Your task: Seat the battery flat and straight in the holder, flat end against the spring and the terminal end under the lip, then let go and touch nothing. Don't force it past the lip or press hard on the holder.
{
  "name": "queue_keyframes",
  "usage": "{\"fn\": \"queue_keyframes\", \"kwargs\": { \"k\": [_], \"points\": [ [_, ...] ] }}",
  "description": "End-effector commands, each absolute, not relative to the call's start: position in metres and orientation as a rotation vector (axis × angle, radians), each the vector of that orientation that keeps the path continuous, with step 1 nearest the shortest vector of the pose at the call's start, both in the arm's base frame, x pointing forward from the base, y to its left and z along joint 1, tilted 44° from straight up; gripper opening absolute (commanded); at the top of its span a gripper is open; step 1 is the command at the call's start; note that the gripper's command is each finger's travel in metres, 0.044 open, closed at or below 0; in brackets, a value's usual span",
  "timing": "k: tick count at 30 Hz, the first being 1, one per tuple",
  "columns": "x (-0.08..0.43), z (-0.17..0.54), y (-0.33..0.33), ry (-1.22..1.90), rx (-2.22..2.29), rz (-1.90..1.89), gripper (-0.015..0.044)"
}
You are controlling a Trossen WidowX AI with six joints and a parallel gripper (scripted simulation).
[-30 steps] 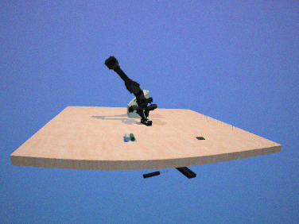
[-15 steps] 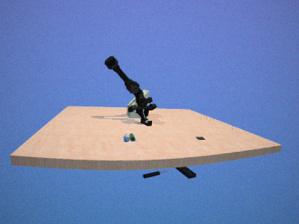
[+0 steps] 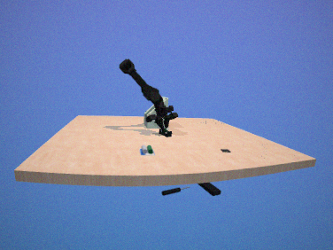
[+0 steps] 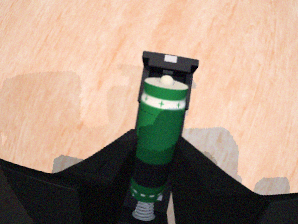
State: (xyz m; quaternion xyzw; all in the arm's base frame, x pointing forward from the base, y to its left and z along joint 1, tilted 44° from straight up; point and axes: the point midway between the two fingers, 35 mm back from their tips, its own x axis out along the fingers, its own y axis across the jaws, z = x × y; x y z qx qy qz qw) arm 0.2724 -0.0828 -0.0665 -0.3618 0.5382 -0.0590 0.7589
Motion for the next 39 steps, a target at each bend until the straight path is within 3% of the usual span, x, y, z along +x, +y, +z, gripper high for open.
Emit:
{"fn": "queue_keyframes", "kwargs": {
  "k": [1,39],
  "points": [
    [0.2705,-0.0712,-0.0823,1.205,-0.780,-0.129,0.0060],
    [0.2764,-0.0774,-0.0859,1.419,-0.733,-0.220,0.0060]
  ]
}}
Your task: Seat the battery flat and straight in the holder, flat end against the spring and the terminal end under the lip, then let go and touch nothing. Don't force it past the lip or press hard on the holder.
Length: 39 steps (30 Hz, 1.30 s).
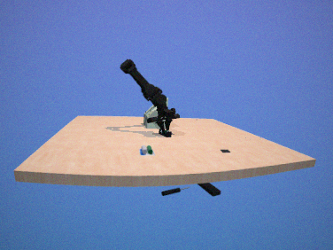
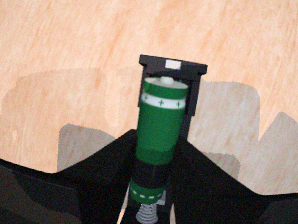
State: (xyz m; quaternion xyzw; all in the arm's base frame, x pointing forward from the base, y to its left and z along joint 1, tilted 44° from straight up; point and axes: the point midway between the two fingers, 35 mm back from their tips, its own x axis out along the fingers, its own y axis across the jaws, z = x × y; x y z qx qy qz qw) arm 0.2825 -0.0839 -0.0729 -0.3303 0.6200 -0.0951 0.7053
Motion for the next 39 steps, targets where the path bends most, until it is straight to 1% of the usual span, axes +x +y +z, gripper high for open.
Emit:
{"fn": "queue_keyframes", "kwargs": {
  "k": [1,39],
  "points": [
    [0.2764,-0.0774,-0.0860,1.425,-0.732,-0.222,0.0060],
    [0.2810,-0.0717,-0.0901,1.600,-0.703,-0.289,0.0060]
  ]
}}
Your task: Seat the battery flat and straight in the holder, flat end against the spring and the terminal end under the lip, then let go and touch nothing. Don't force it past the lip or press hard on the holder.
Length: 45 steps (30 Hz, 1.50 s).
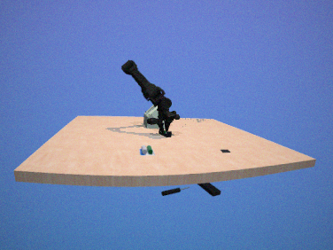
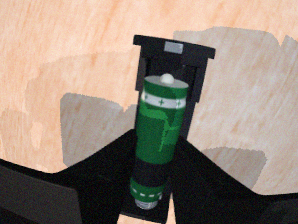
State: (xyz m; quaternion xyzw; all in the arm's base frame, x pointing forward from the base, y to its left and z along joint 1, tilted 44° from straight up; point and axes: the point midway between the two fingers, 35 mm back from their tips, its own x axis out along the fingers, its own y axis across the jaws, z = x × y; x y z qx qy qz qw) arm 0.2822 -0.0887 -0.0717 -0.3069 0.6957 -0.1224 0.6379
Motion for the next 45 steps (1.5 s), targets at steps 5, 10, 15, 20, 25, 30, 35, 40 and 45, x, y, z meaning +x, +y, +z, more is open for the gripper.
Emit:
{"fn": "queue_keyframes", "kwargs": {
  "k": [5,10,15,20,25,30,35,40,45],
  "points": [
    [0.285,-0.072,-0.089,1.601,-0.702,-0.289,0.0060],
    [0.289,-0.073,-0.089,1.602,-0.700,-0.288,0.0060],
    [0.293,-0.073,-0.088,1.603,-0.698,-0.288,0.0060],
    [0.295,-0.073,-0.088,1.603,-0.696,-0.288,0.0060],
    [0.295,-0.073,-0.088,1.603,-0.696,-0.288,0.0060],
    [0.296,-0.073,-0.087,1.608,-0.696,-0.289,0.0060],
    [0.296,-0.073,-0.087,1.610,-0.696,-0.290,0.0060],
    [0.296,-0.073,-0.087,1.612,-0.695,-0.291,0.0060],
    [0.296,-0.072,-0.087,1.613,-0.694,-0.292,0.0060]
  ]
}}
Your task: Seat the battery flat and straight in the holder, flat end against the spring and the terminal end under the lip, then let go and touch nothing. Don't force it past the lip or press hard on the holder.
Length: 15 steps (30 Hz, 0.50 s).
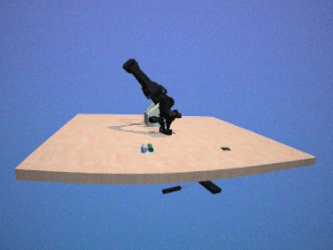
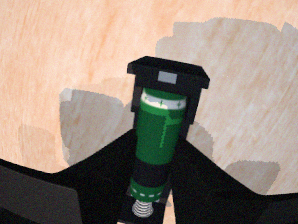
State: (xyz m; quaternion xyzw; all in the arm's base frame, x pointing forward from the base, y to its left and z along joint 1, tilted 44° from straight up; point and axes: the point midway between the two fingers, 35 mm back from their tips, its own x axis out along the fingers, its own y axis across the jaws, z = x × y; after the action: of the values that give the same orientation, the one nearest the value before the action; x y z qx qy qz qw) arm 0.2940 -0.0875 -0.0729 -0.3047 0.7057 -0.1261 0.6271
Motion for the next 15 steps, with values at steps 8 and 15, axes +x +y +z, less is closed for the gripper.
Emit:
{"fn": "queue_keyframes", "kwargs": {
  "k": [8,15],
  "points": [
    [0.2960,-0.0729,-0.0873,1.616,-0.695,-0.293,0.0060],
    [0.2960,-0.0732,-0.0875,1.616,-0.695,-0.293,0.0113]
  ]
}}
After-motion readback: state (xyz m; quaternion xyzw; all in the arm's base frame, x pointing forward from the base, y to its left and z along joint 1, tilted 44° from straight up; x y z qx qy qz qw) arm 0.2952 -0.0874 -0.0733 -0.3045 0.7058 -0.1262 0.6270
